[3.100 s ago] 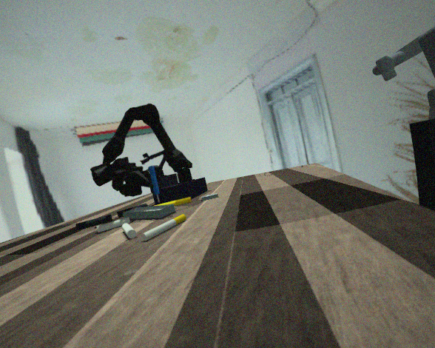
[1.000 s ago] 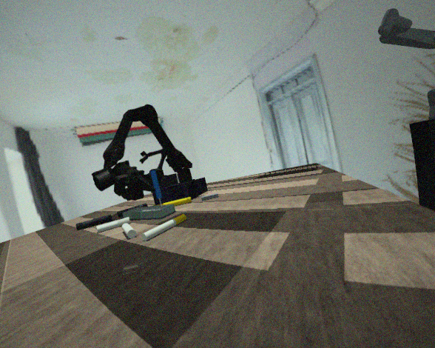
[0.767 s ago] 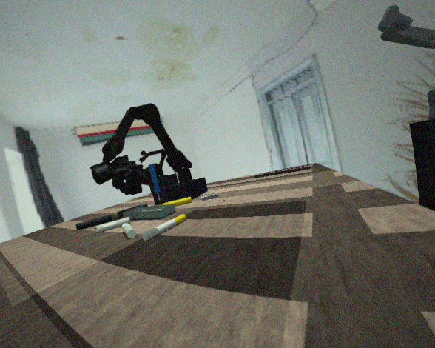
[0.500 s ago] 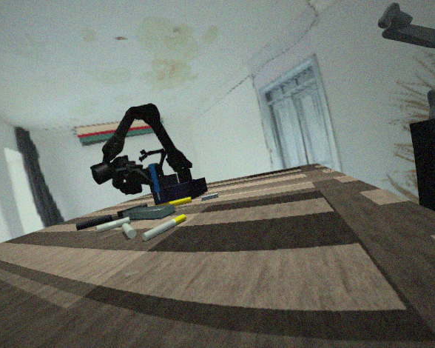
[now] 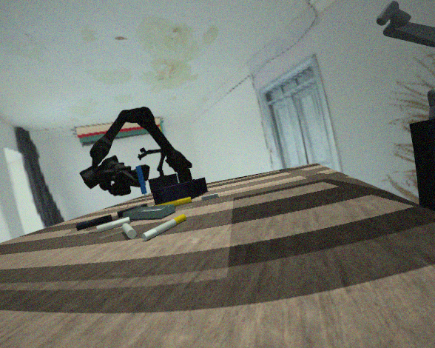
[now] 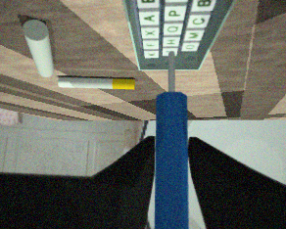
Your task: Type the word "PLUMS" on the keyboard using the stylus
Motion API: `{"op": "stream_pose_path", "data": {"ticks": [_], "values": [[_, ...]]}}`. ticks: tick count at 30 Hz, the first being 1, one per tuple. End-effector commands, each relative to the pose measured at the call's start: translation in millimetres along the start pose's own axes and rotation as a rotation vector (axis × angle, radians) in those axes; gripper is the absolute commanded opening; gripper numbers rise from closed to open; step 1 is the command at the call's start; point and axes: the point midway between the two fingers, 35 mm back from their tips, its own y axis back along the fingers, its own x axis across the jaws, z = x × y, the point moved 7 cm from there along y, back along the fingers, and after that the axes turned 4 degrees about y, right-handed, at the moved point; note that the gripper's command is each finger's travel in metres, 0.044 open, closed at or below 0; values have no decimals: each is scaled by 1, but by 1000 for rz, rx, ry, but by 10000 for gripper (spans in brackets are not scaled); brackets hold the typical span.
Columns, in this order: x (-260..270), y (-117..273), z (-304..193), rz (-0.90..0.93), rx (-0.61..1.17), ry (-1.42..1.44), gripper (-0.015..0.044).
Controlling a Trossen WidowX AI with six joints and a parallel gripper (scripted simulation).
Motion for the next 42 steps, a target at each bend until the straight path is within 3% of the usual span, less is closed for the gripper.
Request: {"op": "stream_pose_path", "data": {"ticks": [1, 8, 21, 24, 42], "values": [[6, 12, 7, 0, -2, 2, 0], [13, 34, 19, 1, 2, 4, 0], [12, 25, 36, 1, 2, 4, 0], [12, 25, 38, 1, 2, 4, 79], [12, 21, 45, 1, 2, 4, 81]]}}
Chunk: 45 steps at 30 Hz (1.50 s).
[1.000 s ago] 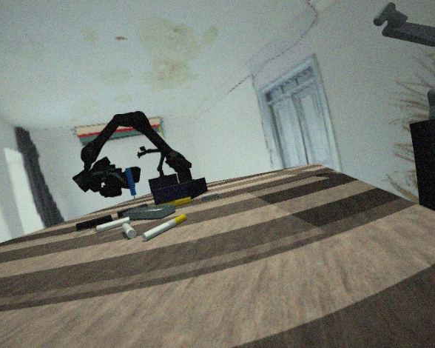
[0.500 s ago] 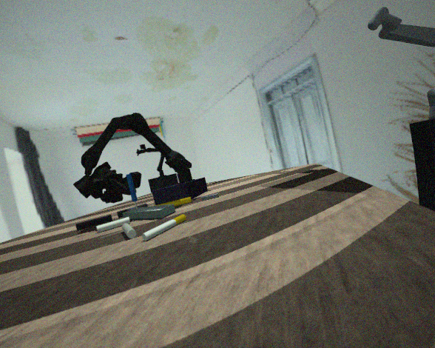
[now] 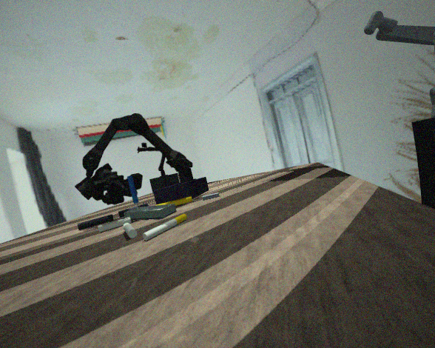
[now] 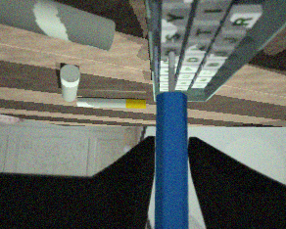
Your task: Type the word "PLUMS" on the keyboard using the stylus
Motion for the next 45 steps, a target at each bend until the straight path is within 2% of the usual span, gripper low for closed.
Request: {"op": "stream_pose_path", "data": {"ticks": [1, 31, 45], "values": [[-1, -1, 3, -3, -2, 3, 81], [-1, -7, 13, -3, -2, 3, 81], [0, 4, -7, -3, -2, 3, 81]]}}
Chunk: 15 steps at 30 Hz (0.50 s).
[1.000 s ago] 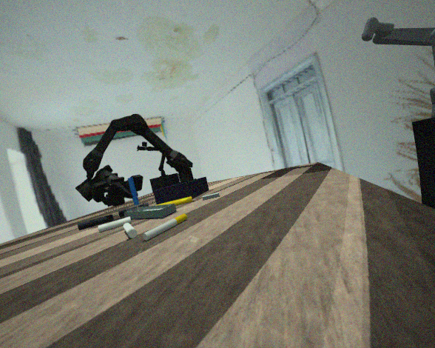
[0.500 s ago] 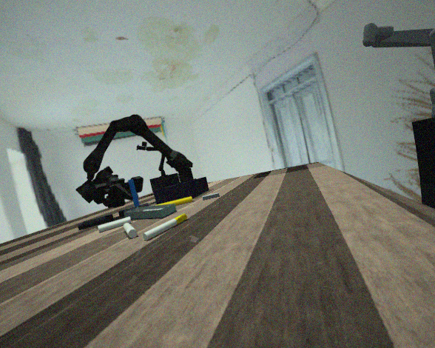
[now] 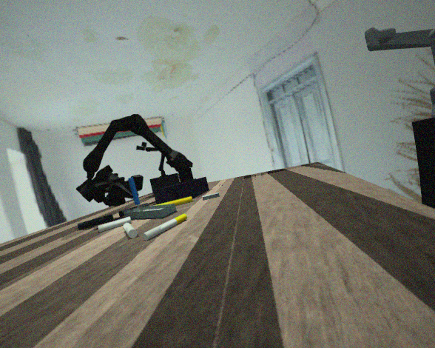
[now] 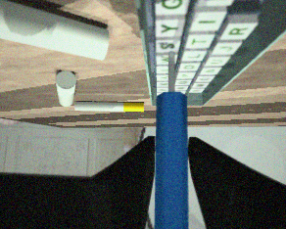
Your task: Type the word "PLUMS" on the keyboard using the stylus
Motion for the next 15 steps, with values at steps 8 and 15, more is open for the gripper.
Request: {"op": "stream_pose_path", "data": {"ticks": [8, 15], "values": [[1, 15, -27, 3, -7, 12, 81], [1, 14, -25, 2, -4, 12, 81]]}}
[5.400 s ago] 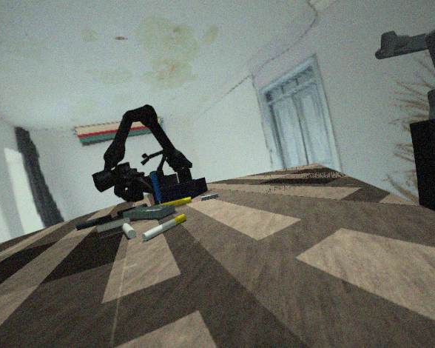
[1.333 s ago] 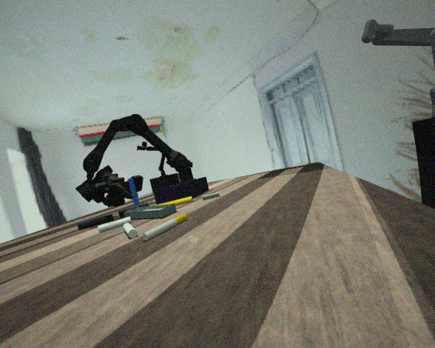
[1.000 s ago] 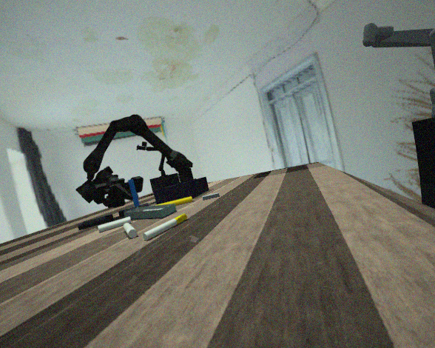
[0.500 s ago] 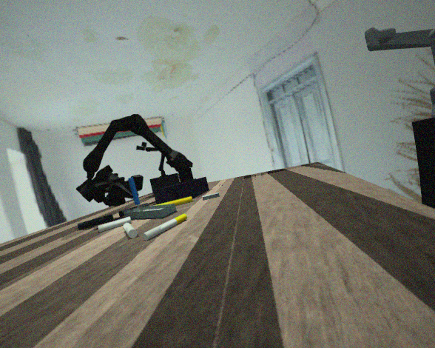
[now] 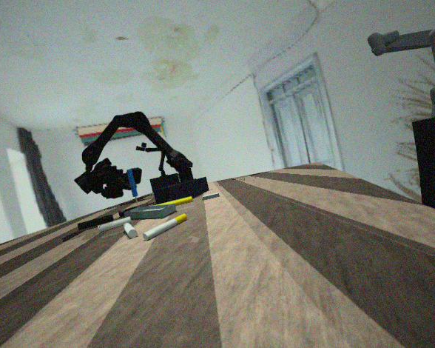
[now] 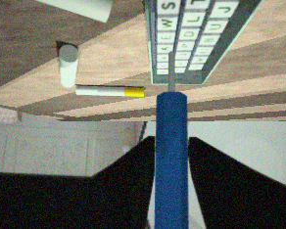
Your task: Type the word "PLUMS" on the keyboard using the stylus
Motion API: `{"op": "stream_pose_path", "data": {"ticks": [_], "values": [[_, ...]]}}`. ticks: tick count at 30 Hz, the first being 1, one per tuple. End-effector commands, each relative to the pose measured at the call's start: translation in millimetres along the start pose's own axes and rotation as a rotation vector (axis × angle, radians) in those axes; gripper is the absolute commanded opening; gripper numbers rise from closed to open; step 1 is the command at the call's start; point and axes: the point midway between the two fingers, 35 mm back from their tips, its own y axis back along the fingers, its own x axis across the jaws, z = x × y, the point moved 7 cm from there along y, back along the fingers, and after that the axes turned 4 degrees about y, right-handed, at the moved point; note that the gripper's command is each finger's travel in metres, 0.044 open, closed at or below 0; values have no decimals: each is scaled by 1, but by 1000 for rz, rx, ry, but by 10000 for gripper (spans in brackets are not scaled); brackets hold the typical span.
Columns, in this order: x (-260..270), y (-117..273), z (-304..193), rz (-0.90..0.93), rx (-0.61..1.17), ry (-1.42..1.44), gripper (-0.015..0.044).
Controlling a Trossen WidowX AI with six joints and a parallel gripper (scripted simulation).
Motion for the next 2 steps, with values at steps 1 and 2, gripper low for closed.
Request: {"op": "stream_pose_path", "data": {"ticks": [1, 2], "values": [[0, 0, 0, 0, 0, 0, 81], [0, 0, 0, 0, 0, 0, 81]]}}
